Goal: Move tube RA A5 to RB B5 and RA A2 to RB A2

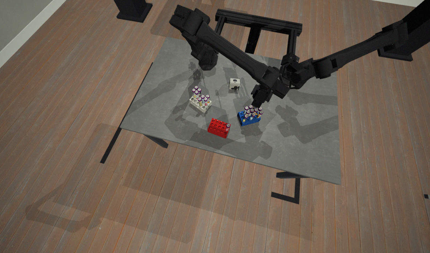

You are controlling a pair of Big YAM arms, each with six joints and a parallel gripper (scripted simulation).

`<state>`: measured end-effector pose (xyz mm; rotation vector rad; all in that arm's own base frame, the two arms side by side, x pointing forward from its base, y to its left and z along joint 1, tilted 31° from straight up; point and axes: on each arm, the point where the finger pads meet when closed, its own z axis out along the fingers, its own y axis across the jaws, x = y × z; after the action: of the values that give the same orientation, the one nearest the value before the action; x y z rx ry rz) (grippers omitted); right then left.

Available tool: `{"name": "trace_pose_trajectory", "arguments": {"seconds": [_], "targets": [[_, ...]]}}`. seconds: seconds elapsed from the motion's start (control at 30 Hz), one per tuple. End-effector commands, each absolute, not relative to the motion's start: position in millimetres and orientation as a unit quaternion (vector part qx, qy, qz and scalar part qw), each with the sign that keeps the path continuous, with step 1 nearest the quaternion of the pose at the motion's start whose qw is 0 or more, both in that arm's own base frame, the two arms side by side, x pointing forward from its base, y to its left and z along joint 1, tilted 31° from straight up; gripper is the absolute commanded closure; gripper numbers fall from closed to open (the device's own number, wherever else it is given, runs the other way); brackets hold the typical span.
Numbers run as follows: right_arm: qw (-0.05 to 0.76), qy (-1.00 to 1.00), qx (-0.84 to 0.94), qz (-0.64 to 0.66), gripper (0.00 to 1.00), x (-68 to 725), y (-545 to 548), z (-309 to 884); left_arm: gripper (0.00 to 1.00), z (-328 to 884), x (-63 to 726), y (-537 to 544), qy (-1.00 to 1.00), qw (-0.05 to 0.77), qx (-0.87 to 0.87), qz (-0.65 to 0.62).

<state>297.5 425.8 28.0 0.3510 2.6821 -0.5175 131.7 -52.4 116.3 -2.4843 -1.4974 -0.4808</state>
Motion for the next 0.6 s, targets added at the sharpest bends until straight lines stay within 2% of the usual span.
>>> {"name": "trace_pose_trajectory", "arguments": {"seconds": [0.0,0.57], "targets": [[0.200,0.957,0.132,-0.162,1.00,300.6,449.7,44.4,0.70,125.4,137.4,-58.7,-0.509,0.088,-0.840,-0.165],[0.198,0.956,0.139,-0.164,1.00,302.2,450.8,56.9,0.70,125.4,137.4,-58.7,-0.509,0.088,-0.840,-0.165]]}}
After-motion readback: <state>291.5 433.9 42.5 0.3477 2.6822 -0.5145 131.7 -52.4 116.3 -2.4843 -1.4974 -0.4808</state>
